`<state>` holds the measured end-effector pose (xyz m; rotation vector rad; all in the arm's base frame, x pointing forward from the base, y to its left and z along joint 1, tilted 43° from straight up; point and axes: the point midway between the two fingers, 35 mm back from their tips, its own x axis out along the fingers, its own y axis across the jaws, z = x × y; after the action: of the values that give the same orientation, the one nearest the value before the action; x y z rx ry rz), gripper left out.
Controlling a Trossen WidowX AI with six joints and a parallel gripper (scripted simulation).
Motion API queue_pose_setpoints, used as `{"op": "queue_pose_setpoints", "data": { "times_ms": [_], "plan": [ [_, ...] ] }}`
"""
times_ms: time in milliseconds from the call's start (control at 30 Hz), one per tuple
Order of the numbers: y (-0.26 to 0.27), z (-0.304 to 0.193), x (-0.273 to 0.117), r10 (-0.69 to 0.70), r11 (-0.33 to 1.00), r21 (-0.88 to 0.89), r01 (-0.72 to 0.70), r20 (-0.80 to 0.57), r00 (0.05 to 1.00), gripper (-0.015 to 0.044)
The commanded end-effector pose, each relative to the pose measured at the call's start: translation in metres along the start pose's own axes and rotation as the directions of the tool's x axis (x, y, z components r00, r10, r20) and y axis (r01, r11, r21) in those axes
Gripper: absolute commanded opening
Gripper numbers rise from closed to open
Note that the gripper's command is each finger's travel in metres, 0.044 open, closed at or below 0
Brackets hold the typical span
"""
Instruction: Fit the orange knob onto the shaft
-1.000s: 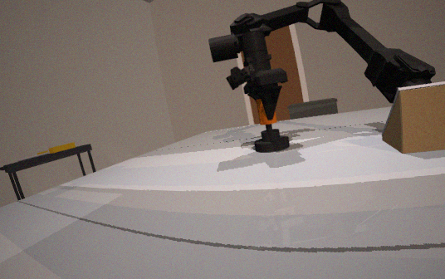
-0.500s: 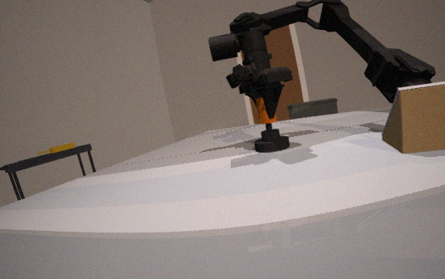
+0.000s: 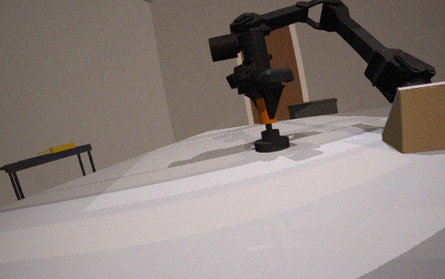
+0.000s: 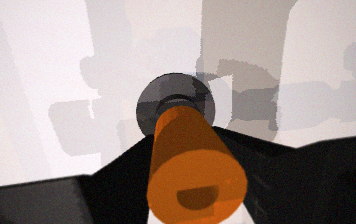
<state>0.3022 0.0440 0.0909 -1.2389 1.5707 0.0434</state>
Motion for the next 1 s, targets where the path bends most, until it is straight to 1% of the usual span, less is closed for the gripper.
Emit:
{"op": "queue_pose_setpoints", "data": {
  "times_ms": [0,633,733,867,967],
  "plan": [
    [0.0004,0.0003,0.0012,0.000,1.000,-0.005,0.000,0.000,1.000,0.0000],
    [-0.0006,-0.0017,-0.0027,0.000,1.000,-0.005,0.000,0.000,1.000,0.0000],
    [-0.0007,-0.0016,-0.0028,0.000,0.998,-0.058,0.000,0.000,1.000,0.0000],
    [-0.0013,-0.0002,-0.0022,0.000,0.979,-0.202,0.000,0.000,1.000,0.0000],
    [-0.0009,0.0002,-0.0009,0.000,0.977,-0.213,0.000,0.000,1.000,0.0000]
  ]
}}
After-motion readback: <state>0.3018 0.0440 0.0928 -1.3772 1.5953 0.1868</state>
